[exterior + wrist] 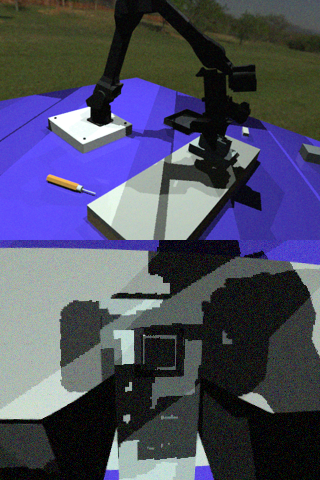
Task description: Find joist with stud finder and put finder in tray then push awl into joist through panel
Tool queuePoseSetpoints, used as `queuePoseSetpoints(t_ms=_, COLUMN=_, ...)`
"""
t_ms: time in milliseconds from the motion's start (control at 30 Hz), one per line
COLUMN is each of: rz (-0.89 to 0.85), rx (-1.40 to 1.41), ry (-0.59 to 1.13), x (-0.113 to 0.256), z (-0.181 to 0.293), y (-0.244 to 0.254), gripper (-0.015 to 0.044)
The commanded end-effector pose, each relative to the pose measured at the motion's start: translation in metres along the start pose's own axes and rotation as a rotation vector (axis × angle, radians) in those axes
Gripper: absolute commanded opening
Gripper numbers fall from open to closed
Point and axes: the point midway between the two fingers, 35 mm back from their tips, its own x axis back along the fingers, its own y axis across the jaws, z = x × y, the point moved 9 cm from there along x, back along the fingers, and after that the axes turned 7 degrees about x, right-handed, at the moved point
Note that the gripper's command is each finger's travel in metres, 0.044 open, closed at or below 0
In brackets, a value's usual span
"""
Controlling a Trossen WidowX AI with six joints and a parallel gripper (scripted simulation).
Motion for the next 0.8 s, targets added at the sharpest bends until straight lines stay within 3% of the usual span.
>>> queuePoseSetpoints(t_ms=0, rz=0.004, rx=0.000, ry=0.001, x=0.000, z=0.003, y=-0.017, gripper=0.0000)
queuePoseSetpoints(t_ms=767, rz=0.013, rx=0.003, ry=0.002, x=0.000, z=0.014, y=-0.107, gripper=0.0000)
